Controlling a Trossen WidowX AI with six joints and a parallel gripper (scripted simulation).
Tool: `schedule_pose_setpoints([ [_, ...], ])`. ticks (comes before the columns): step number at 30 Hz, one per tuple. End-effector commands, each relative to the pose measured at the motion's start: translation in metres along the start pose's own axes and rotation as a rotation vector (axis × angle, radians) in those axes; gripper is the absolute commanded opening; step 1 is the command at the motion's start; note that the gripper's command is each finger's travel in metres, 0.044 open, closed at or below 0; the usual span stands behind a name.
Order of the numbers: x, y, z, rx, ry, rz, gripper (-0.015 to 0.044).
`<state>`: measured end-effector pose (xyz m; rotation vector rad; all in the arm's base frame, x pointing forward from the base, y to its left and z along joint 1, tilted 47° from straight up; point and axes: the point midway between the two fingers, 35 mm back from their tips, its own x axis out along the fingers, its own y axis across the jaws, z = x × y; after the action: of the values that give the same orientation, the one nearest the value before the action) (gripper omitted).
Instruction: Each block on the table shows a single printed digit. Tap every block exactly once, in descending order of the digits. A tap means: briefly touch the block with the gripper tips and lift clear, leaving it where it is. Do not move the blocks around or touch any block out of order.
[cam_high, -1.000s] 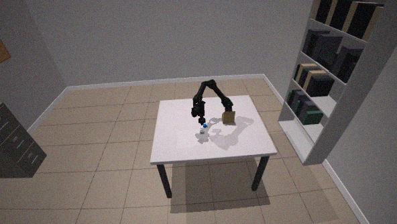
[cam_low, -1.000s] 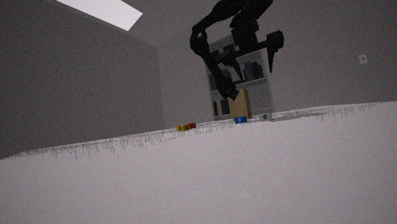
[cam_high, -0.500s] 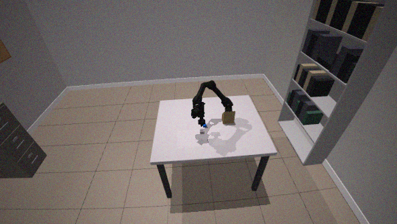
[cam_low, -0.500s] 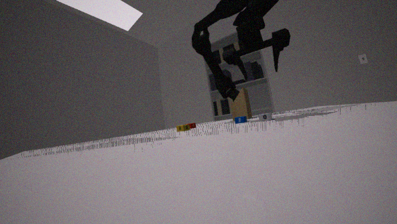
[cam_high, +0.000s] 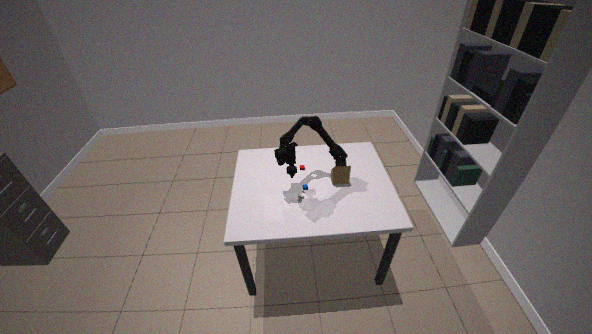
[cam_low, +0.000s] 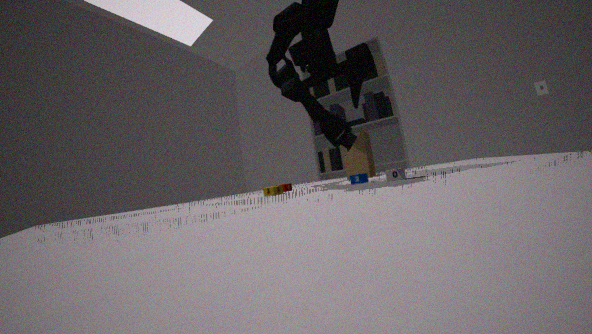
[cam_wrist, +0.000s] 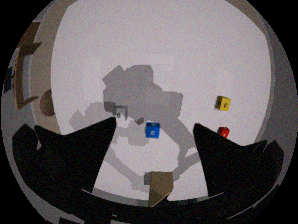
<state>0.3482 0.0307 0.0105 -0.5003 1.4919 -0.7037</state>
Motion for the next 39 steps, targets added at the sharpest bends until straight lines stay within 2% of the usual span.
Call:
schedule_pose_setpoints([
  [1,0.001,-0.070,0.009,-0.002,0.006,-0.011,0.0400],
  [6,0.002,-0.162,0.004,0.003,0.011,-0.040,0.0400],
  [8,0.002,-0.181,0.000,0.005,0.013,-0.049,0.0400],
  [33,0.002,-0.183,-0.002,0.005,0.014,-0.049,0.0400],
  [39,-0.001,-0.200,-0.068,0.002,0.017,-0.050,0.0400],
])
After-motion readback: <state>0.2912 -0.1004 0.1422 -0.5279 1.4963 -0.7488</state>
